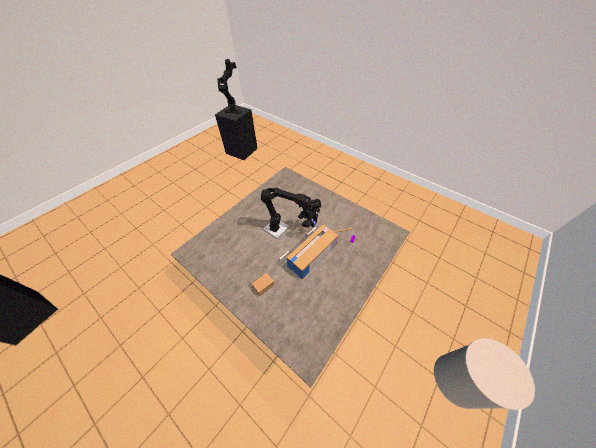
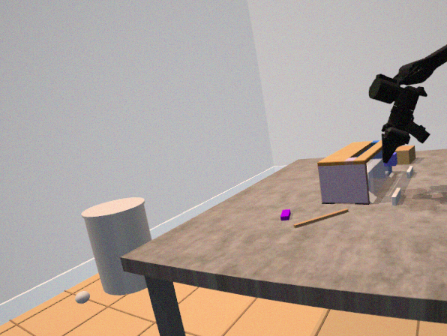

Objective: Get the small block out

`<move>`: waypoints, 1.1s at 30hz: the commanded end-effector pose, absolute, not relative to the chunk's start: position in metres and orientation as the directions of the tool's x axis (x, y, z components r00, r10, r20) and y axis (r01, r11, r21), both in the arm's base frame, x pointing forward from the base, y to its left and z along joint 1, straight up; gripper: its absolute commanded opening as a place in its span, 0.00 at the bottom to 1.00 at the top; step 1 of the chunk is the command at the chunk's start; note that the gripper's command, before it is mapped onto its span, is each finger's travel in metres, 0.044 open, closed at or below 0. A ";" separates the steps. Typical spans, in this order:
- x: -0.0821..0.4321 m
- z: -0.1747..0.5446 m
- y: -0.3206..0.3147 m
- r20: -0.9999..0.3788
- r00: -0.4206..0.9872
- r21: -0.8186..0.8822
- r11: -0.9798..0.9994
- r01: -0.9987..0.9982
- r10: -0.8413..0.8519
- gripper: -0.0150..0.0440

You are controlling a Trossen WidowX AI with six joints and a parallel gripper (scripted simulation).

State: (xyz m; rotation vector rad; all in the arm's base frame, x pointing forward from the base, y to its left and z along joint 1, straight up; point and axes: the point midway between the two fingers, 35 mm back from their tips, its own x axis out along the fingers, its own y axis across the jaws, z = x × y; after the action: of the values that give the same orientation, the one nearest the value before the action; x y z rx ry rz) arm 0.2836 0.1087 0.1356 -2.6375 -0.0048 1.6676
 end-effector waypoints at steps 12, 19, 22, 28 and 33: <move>0.245 0.187 0.093 -0.872 0.463 -0.002 -0.945 0.327 0.161 0.25; 0.241 0.191 0.092 -0.868 0.466 0.003 -0.935 0.354 0.173 0.25; 0.241 0.191 0.092 -0.868 0.466 0.003 -0.935 0.354 0.173 0.25; 0.241 0.191 0.092 -0.868 0.466 0.003 -0.935 0.354 0.173 0.25; 0.241 0.191 0.092 -0.868 0.466 0.003 -0.935 0.354 0.173 0.25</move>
State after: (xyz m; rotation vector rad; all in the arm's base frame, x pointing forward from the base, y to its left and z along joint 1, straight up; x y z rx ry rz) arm 0.2414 0.0916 0.1906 -2.8418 -0.5089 1.6462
